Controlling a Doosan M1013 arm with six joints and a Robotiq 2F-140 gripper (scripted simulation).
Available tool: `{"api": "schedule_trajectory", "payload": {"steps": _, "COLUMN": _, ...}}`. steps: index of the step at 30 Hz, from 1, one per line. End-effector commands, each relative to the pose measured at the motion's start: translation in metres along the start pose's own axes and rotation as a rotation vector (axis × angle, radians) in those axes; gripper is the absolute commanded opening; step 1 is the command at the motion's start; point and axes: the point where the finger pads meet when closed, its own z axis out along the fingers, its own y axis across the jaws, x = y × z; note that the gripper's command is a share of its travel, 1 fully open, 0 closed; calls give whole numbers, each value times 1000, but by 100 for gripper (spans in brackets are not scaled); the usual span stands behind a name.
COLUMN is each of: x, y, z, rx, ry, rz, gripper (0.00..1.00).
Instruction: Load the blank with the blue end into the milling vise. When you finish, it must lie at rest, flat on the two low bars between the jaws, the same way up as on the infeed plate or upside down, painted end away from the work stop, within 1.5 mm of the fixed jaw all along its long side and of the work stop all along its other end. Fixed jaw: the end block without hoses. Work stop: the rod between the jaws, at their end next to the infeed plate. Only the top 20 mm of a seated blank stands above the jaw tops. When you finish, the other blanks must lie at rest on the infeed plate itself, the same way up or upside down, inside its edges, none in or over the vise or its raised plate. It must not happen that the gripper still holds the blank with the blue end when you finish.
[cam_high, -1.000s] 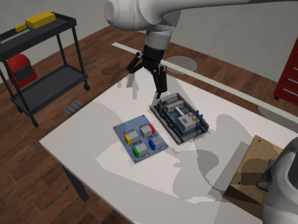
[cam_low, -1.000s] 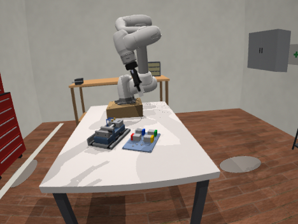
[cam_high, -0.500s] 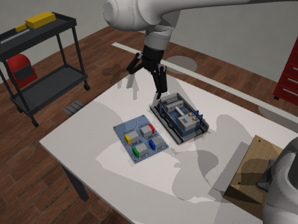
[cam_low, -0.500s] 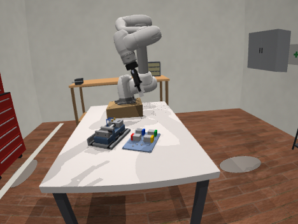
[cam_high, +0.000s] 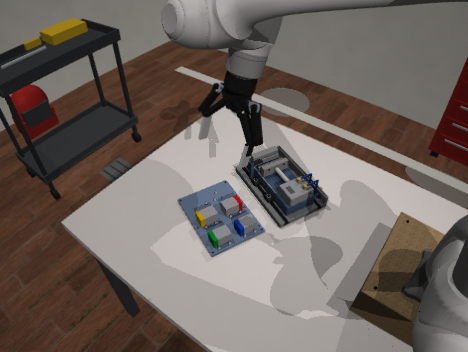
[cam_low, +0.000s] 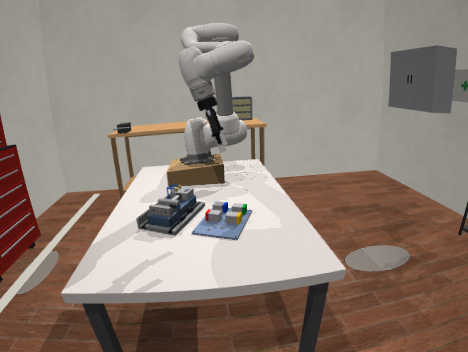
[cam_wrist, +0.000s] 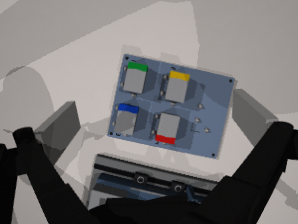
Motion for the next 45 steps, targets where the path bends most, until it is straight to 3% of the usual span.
{"api": "schedule_trajectory", "payload": {"steps": 1, "x": 1, "y": 0, "z": 0, "rx": -2, "ry": -169, "rz": 156, "gripper": 100}}
{"api": "schedule_trajectory", "payload": {"steps": 2, "x": 1, "y": 0, "z": 0, "rx": -2, "ry": -169, "rz": 156, "gripper": 100}}
{"api": "schedule_trajectory", "payload": {"steps": 3, "x": 0, "y": 0, "z": 0, "rx": 1, "ry": -11, "rz": 10, "gripper": 100}}
{"api": "schedule_trajectory", "payload": {"steps": 17, "x": 1, "y": -1, "z": 0, "rx": 1, "ry": -170, "rz": 155, "gripper": 100}}
{"api": "schedule_trajectory", "payload": {"steps": 19, "x": 1, "y": -1, "z": 0, "rx": 1, "ry": -170, "rz": 155, "gripper": 100}}
{"api": "schedule_trajectory", "payload": {"steps": 20, "x": 1, "y": -1, "z": 0, "rx": 4, "ry": -12, "rz": 9, "gripper": 100}}
{"api": "schedule_trajectory", "payload": {"steps": 34, "x": 1, "y": -1, "z": 0, "rx": 3, "ry": -170, "rz": 154, "gripper": 100}}
{"api": "schedule_trajectory", "payload": {"steps": 36, "x": 1, "y": -1, "z": 0, "rx": 3, "ry": -170, "rz": 154, "gripper": 100}}
{"api": "schedule_trajectory", "payload": {"steps": 37, "x": 1, "y": -1, "z": 0, "rx": 6, "ry": -13, "rz": 8, "gripper": 100}}
{"api": "schedule_trajectory", "payload": {"steps": 45, "x": 1, "y": -1, "z": 0, "rx": 5, "ry": -103, "rz": 91, "gripper": 100}}
